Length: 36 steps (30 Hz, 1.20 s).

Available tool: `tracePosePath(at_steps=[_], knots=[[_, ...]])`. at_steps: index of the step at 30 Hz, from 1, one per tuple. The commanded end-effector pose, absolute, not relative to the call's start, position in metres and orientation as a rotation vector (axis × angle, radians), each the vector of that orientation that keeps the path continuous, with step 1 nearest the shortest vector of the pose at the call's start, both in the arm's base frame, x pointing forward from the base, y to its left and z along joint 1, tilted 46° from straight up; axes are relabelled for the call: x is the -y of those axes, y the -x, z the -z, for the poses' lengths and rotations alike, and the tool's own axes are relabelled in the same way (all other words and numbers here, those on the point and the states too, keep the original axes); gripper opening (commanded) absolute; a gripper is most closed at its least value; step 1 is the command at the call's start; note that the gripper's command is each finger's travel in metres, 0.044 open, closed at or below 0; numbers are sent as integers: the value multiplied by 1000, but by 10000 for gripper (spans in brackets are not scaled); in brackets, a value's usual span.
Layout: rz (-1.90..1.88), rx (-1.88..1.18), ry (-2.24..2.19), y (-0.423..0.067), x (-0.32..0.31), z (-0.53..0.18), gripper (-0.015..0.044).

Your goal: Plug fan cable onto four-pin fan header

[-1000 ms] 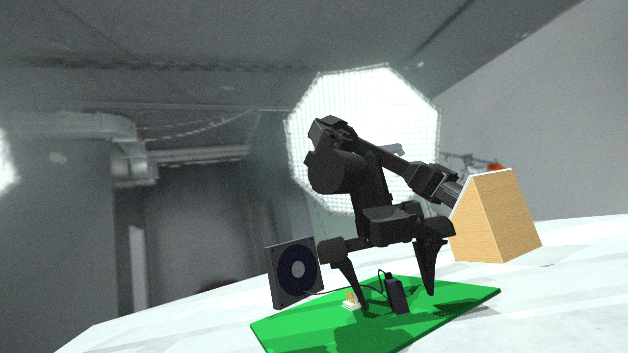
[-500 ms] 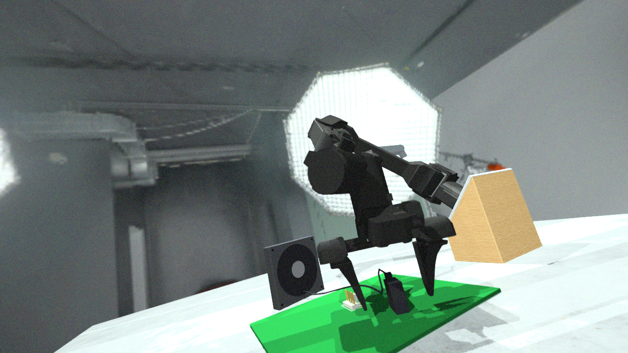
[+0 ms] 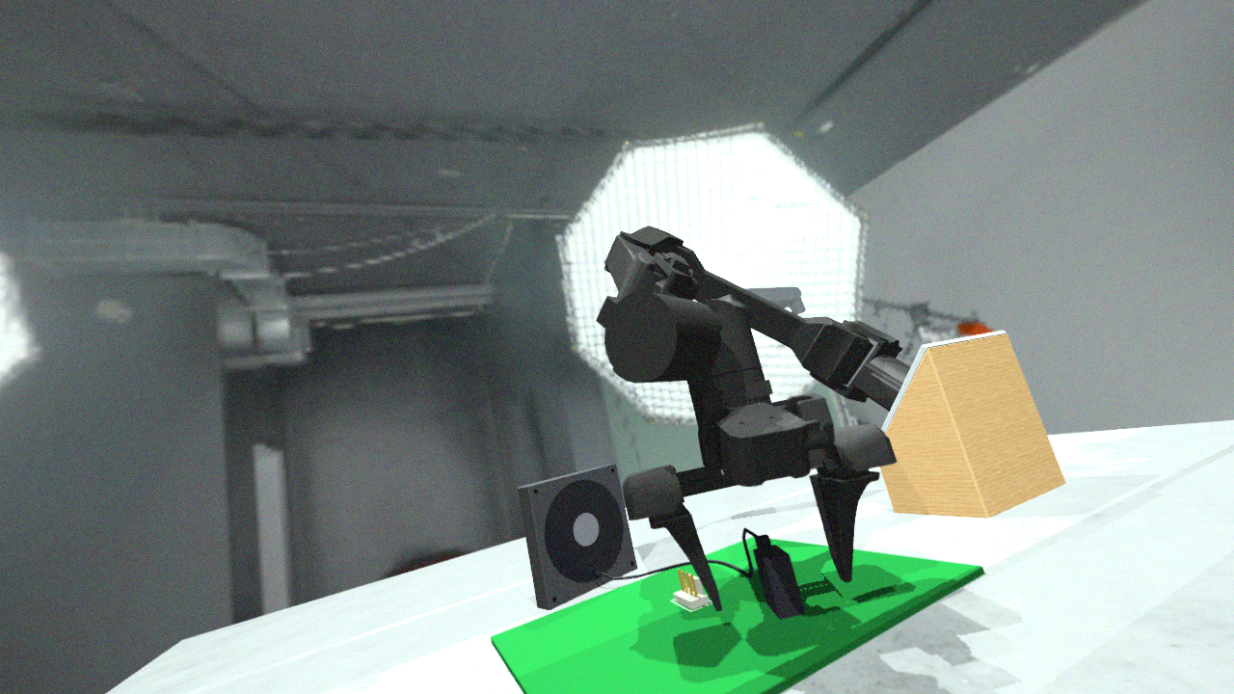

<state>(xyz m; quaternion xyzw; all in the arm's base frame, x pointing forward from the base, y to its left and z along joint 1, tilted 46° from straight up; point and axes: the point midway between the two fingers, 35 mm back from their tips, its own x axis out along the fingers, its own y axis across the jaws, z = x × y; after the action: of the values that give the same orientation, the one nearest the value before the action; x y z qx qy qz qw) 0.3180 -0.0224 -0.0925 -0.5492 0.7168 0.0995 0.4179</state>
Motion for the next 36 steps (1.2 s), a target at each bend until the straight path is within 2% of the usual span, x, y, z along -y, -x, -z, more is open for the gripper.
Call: tracePosePath(at_steps=[1,16,20,25,36], knots=[[-250,-1798,1378,-318,22,92,387],[-250,-1798,1378,-318,22,92,0],[-250,-1799,1378,-318,20,91,0],[-255,-1806,1383,-321,-14,57,0],[-400,-1816,1486,-332,10,35,0]])
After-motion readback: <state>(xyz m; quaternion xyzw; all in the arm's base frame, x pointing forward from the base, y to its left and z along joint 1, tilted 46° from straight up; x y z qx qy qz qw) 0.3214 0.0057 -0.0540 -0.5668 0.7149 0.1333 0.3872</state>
